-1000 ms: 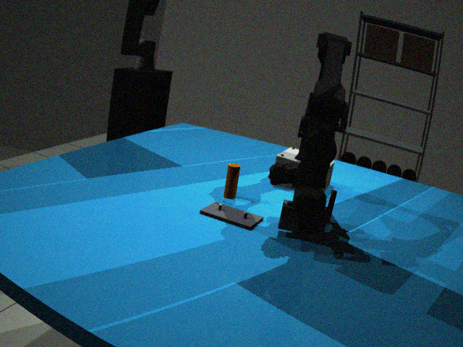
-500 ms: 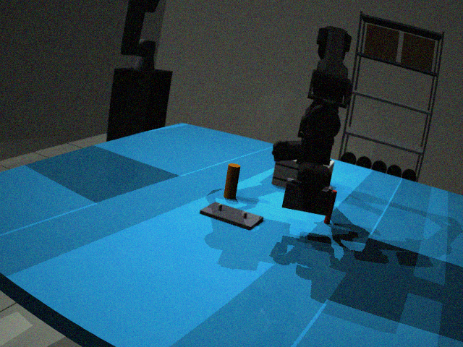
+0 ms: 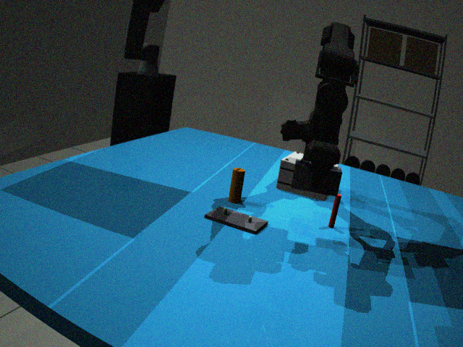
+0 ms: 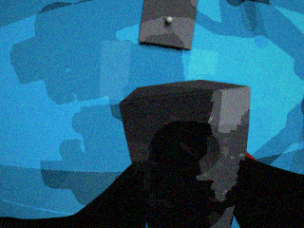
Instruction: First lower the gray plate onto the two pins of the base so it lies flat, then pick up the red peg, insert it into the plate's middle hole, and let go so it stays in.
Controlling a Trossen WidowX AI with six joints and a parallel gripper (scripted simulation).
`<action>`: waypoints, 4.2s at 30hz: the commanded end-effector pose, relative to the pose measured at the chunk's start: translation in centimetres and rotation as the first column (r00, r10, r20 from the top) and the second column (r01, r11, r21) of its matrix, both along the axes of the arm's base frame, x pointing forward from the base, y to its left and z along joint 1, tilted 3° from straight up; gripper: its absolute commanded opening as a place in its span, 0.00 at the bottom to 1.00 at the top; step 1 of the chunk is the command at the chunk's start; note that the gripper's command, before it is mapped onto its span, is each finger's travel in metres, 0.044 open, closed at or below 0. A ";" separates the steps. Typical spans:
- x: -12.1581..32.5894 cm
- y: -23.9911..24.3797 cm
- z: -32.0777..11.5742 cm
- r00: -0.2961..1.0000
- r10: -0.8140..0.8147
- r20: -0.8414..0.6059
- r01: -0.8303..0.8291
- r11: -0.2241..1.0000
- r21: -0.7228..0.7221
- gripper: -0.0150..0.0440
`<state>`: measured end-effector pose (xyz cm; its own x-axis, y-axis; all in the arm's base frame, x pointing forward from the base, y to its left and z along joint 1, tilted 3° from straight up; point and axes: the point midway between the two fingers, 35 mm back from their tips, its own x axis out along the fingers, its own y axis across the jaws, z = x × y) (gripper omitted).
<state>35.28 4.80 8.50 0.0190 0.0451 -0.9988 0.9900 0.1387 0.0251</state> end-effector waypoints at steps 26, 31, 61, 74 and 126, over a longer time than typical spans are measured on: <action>0.4 -5.1 -0.8 0.997 -0.080 0.002 0.080 0.997 0.001 0.25; 0.5 -6.5 -1.6 0.994 -0.107 0.001 0.107 0.994 0.001 0.25; -0.8 -14.9 -6.5 0.964 -0.266 -0.006 0.266 0.964 -0.002 0.25; -0.8 -15.0 -6.6 0.963 -0.269 -0.006 0.269 0.963 -0.002 0.25; -0.8 -14.9 -10.1 0.963 -0.269 -0.007 0.269 0.963 -0.002 0.25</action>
<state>34.80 -10.23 -0.86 0.0365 0.0340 -0.9988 0.9906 -0.1329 0.0317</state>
